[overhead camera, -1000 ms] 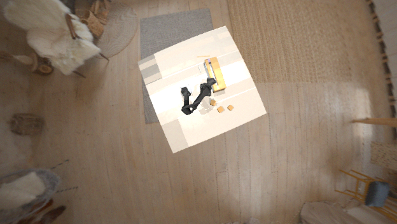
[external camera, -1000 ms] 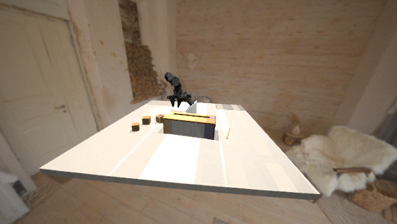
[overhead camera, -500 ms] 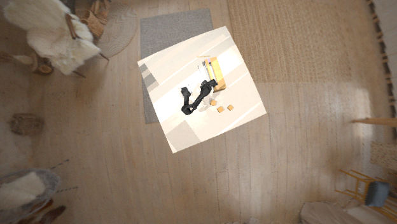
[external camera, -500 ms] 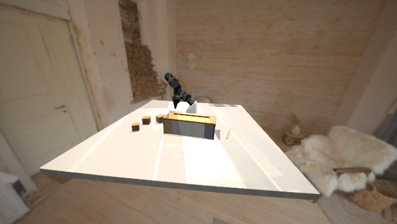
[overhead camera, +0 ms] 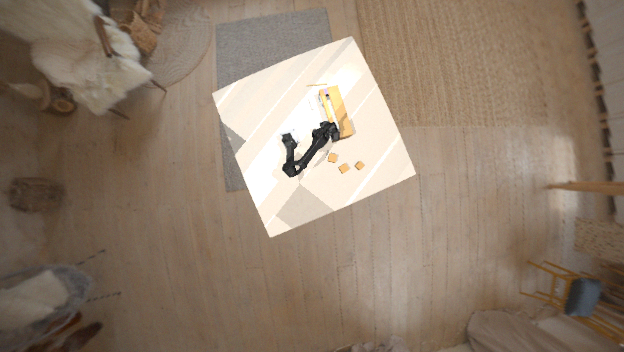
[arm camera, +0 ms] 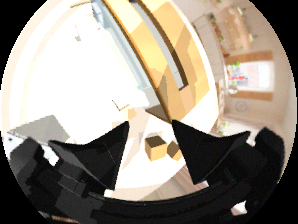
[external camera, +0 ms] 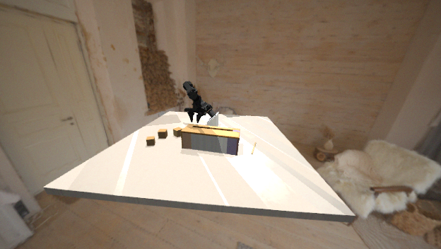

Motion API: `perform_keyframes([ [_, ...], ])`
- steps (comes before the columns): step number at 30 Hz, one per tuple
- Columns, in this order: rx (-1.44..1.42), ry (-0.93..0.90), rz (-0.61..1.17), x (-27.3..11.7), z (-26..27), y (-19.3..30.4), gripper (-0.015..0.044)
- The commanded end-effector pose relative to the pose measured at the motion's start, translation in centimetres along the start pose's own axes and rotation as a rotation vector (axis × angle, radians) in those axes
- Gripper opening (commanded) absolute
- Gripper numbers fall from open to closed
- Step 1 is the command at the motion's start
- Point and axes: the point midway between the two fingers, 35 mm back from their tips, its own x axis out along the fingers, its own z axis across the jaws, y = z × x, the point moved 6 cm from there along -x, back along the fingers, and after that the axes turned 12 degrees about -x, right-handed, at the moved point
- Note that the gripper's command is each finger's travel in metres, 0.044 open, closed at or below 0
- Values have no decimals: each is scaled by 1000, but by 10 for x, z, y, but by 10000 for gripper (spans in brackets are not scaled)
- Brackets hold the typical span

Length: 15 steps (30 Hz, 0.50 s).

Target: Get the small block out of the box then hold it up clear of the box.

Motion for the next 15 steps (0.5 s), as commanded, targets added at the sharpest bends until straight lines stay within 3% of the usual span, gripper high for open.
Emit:
perform_keyframes([
  [1, 900, -22, -9, 16, 11, 0, 285],
  [15, 1627, -19, 11, 27, 16, 3, 285],
])
